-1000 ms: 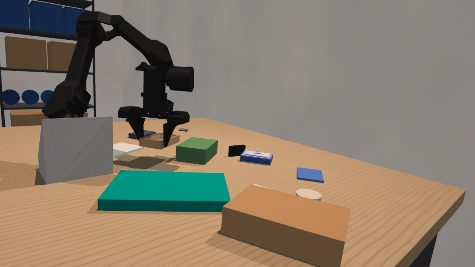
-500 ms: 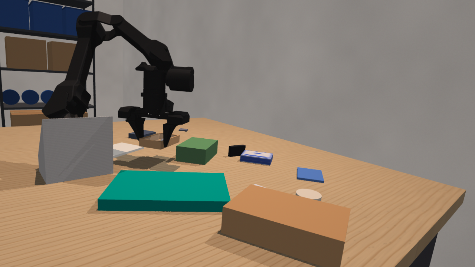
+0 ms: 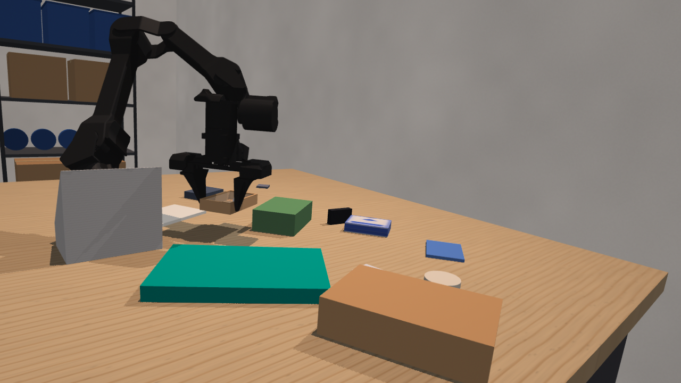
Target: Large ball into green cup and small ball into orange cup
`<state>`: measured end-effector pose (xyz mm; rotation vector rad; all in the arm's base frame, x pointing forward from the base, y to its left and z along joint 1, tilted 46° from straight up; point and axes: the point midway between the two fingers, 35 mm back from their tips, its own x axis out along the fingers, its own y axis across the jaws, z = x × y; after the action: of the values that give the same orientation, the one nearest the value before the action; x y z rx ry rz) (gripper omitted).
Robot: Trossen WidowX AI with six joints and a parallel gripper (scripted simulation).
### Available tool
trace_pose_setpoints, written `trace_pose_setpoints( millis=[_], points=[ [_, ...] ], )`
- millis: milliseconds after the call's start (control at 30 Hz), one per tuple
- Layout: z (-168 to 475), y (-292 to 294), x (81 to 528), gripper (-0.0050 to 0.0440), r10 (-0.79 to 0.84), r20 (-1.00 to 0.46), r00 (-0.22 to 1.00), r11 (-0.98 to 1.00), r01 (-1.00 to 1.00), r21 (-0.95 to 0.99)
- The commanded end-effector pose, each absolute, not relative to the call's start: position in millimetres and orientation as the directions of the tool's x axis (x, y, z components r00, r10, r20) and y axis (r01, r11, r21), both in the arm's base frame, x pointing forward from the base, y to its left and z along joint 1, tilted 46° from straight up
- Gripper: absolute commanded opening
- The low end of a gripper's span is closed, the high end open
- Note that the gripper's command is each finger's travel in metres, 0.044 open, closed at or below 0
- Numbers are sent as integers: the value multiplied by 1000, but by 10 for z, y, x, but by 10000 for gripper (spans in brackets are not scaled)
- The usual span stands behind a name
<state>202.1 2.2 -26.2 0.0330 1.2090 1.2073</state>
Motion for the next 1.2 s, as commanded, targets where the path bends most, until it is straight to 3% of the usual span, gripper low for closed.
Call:
trace_pose_setpoints(
  millis=[0, 900, 1167],
  points=[
    [-264, 27, 2022, 0, 719, -682, -133, 430, -686, 587],
    [-250, 22, 2034, 0, 697, -697, -168, 426, -685, 591],
    [-266, 27, 2021, 0, 722, -679, -130, 429, -686, 588]
  ],
)
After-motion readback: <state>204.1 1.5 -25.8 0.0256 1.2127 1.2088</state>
